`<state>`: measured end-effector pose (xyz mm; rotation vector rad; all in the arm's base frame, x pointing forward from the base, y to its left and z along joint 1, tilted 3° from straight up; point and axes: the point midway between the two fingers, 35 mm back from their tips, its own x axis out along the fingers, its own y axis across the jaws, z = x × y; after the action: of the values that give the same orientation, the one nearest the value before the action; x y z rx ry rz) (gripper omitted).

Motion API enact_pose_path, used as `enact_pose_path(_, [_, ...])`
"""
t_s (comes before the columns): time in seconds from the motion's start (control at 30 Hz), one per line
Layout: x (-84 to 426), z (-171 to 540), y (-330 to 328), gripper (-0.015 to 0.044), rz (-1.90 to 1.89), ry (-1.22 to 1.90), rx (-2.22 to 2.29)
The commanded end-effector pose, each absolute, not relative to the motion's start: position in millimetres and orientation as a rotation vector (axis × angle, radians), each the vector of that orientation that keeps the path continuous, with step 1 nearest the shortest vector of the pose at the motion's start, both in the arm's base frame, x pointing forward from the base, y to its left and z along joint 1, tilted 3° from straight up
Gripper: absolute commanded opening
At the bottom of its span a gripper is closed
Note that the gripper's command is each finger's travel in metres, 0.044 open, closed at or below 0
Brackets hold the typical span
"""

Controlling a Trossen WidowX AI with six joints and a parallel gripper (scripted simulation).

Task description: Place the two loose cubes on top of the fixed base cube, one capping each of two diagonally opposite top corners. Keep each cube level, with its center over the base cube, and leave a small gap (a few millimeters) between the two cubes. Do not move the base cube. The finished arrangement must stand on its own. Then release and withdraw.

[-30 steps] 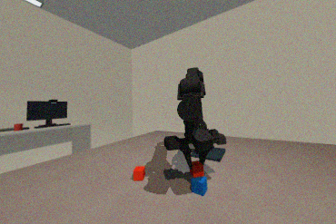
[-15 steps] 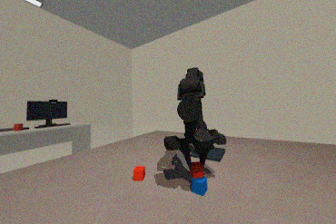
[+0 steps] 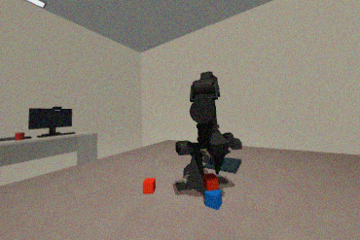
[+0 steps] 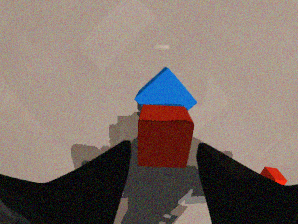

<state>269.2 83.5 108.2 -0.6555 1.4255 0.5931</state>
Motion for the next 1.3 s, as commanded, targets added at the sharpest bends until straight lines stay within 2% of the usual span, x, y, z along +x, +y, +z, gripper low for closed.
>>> enact_pose_path(0.0, [269, 116, 84, 0.0205, 0.592, 1.426, -0.654])
enact_pose_path(0.27, [268, 124, 84, 0.0205, 0.592, 1.426, -0.654])
enact_pose_path(0.33, [272, 123, 80, 0.0258, 0.555, 1.434, -0.616])
enact_pose_path(0.7, [313, 149, -2, 0.0265, -0.094, 1.500, 0.063])
enact_pose_path(1.07, [324, 174, -100, 0.0265, -0.737, 1.358, 0.738])
enact_pose_path(1.27, [324, 175, -106, 0.0265, -0.775, 1.343, 0.778])
